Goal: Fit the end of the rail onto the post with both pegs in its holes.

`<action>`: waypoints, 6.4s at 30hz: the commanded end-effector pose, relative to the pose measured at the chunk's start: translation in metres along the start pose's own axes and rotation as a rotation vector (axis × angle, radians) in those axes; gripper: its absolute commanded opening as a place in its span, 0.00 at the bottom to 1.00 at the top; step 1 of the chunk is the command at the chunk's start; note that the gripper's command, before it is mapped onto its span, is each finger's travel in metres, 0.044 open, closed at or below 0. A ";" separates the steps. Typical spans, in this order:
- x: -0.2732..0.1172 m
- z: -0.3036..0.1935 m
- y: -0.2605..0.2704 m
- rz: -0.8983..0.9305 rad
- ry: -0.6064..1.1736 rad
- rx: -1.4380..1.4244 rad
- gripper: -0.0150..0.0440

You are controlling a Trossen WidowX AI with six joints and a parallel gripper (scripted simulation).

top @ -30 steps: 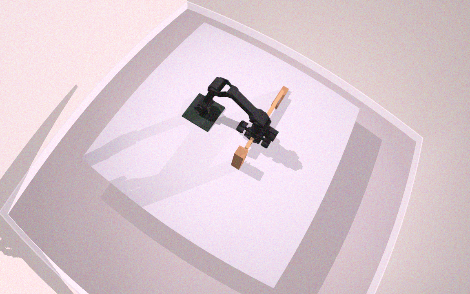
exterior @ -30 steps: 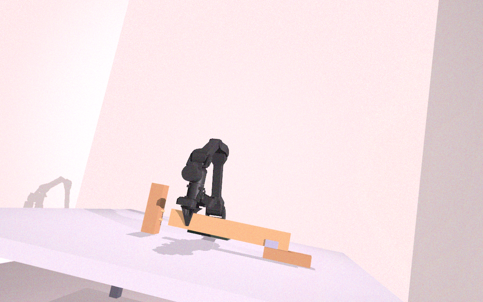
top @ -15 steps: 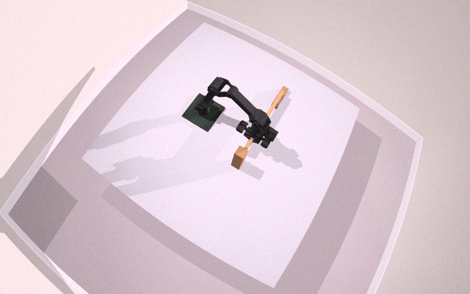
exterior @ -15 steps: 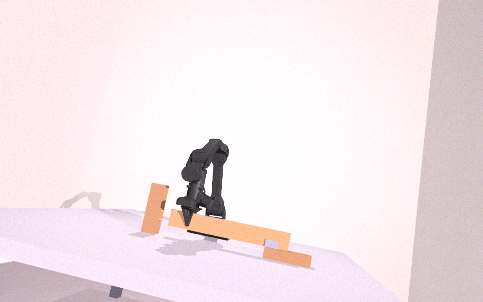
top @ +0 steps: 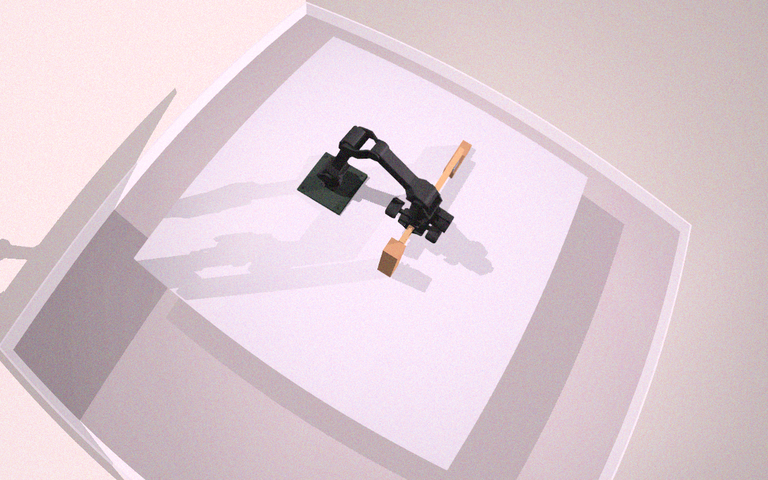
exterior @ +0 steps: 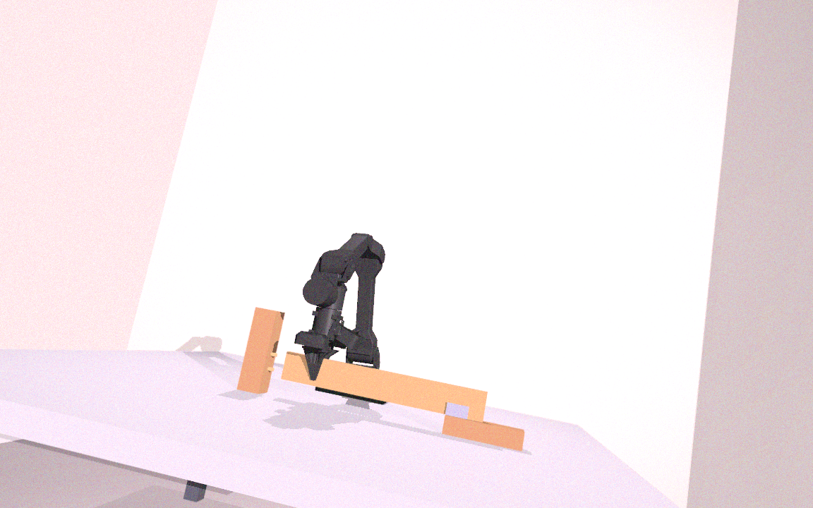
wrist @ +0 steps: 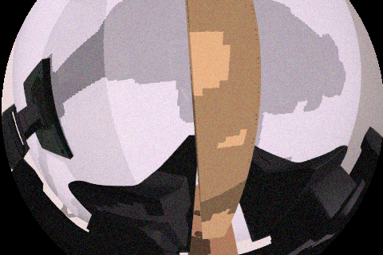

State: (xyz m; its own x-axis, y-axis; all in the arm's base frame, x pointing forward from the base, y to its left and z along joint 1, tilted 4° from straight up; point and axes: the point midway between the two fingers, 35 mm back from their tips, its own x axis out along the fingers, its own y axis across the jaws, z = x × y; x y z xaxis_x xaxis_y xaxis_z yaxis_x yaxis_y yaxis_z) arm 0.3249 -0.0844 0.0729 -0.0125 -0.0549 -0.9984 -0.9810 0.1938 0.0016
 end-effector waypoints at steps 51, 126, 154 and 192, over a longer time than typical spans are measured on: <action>-0.001 -0.017 -0.001 -0.006 0.002 -0.002 0.25; 0.000 -0.023 -0.001 -0.006 0.003 -0.002 0.25; -0.003 -0.026 -0.001 -0.006 0.003 -0.002 0.25; -0.003 -0.024 -0.001 -0.006 0.003 -0.002 0.25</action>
State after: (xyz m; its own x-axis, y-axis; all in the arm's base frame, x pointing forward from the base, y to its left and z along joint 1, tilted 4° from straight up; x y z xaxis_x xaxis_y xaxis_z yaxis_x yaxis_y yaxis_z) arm 0.3207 -0.1097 0.0765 -0.0105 -0.0564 -0.9984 -0.9816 0.1909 -0.0004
